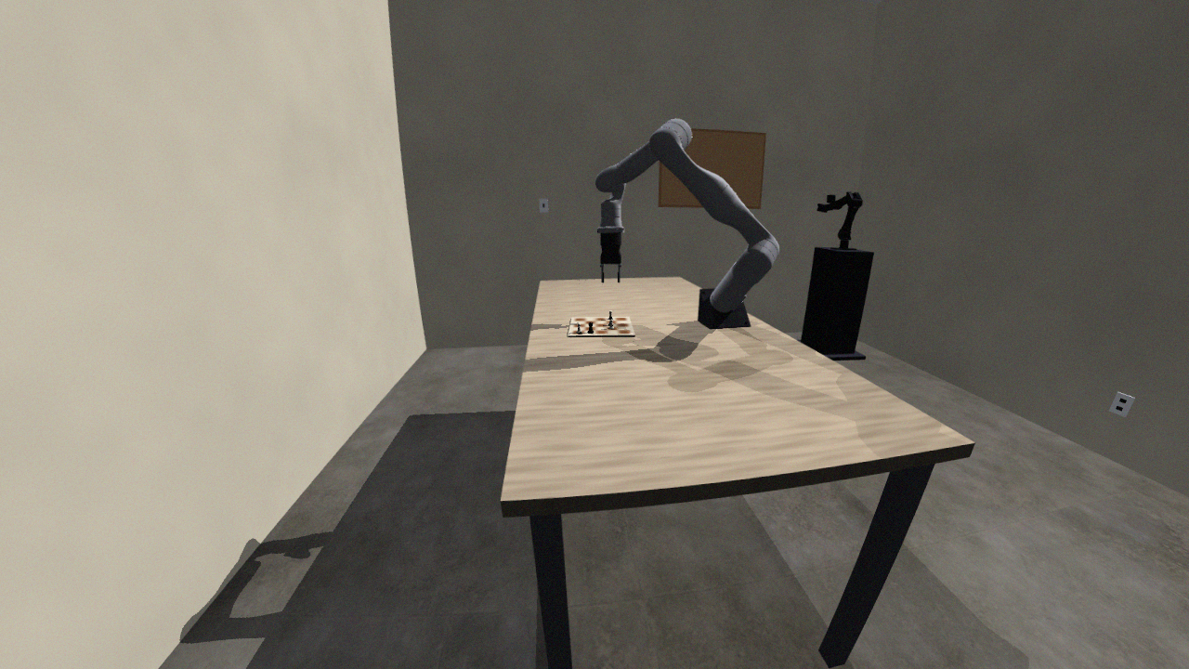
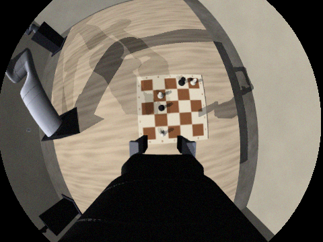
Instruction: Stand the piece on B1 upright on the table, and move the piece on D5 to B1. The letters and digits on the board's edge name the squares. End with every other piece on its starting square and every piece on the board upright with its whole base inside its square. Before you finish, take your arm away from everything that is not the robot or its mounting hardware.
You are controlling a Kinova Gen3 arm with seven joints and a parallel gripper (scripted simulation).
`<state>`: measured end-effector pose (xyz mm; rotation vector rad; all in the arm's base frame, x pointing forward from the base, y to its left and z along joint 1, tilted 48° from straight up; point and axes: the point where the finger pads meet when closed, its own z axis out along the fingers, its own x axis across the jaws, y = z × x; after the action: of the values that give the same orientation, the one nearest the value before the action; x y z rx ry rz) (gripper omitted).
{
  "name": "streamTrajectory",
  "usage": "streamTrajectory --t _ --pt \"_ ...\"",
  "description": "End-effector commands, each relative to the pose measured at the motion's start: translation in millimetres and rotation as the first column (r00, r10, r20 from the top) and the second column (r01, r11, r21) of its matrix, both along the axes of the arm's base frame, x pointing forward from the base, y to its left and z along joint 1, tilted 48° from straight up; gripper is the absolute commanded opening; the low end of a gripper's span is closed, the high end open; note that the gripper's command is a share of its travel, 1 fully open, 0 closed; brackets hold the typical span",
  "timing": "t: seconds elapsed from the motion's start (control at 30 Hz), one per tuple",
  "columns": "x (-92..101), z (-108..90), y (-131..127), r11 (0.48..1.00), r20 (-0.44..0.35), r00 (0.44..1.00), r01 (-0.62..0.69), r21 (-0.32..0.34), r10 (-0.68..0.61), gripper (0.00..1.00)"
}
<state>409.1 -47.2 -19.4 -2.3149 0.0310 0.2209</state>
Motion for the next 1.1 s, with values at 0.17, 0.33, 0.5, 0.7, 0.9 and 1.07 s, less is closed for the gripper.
streamTrajectory --t 0.17,0.33,0.5,0.7,0.9,1.07 --pt "-0.1 0.3 -0.6 1.000 0.007 1.000 -0.005 0.000 0.005 1.00" --pt "-1.6 0.0 0.1 1.000 0.022 1.000 -0.023 0.005 0.022 1.00" --pt "-4.5 -0.6 1.5 0.998 0.051 0.997 -0.055 0.013 0.055 1.00" --pt "-7.8 -1.3 3.0 0.995 0.086 0.992 -0.094 0.021 0.092 1.00" --pt "-14.5 -2.8 6.0 0.984 0.160 0.973 -0.176 0.035 0.168 1.00" --pt "-21.5 -4.4 9.0 0.964 0.243 0.938 -0.264 0.043 0.246 1.00"
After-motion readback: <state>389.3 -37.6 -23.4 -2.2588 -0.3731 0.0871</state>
